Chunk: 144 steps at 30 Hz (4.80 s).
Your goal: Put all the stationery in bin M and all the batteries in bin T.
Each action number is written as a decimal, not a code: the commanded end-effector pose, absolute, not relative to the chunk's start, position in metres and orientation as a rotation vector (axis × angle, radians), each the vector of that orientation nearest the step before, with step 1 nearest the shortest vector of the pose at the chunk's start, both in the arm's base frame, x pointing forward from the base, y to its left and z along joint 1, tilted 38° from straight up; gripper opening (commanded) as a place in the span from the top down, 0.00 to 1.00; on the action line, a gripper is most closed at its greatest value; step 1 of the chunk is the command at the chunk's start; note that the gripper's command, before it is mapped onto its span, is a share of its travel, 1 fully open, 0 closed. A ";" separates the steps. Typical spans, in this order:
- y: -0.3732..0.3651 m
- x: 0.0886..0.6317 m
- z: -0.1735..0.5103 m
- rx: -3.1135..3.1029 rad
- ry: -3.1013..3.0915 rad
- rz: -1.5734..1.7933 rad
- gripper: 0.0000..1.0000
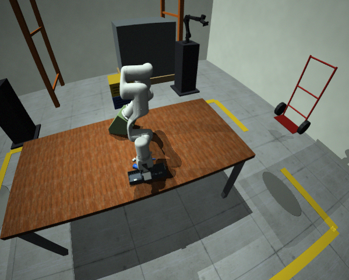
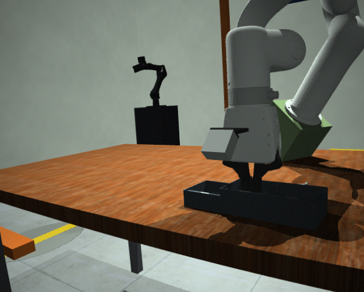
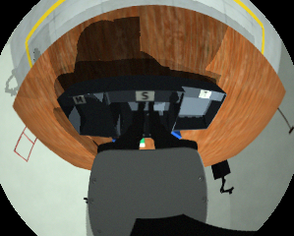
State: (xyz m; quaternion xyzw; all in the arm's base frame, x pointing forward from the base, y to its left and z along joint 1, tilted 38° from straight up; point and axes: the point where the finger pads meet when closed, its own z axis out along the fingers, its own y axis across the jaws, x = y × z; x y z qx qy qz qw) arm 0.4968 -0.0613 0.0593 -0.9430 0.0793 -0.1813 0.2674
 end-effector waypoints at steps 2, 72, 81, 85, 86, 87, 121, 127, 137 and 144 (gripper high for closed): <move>-0.066 0.495 0.065 -2.546 0.217 -0.493 0.93; -0.001 0.501 0.119 -2.545 0.217 -0.493 0.93; 0.008 0.508 0.104 -2.545 0.217 -0.493 0.93; 0.008 0.508 0.104 -2.545 0.217 -0.493 0.93; 0.008 0.508 0.104 -2.545 0.217 -0.493 0.93; 0.008 0.508 0.104 -2.545 0.217 -0.493 0.93; 0.008 0.508 0.104 -2.545 0.217 -0.493 0.93; 0.008 0.508 0.104 -2.545 0.217 -0.493 0.93; 0.004 0.505 0.111 -2.545 0.217 -0.493 0.93; 0.000 0.502 0.117 -2.545 0.217 -0.493 0.93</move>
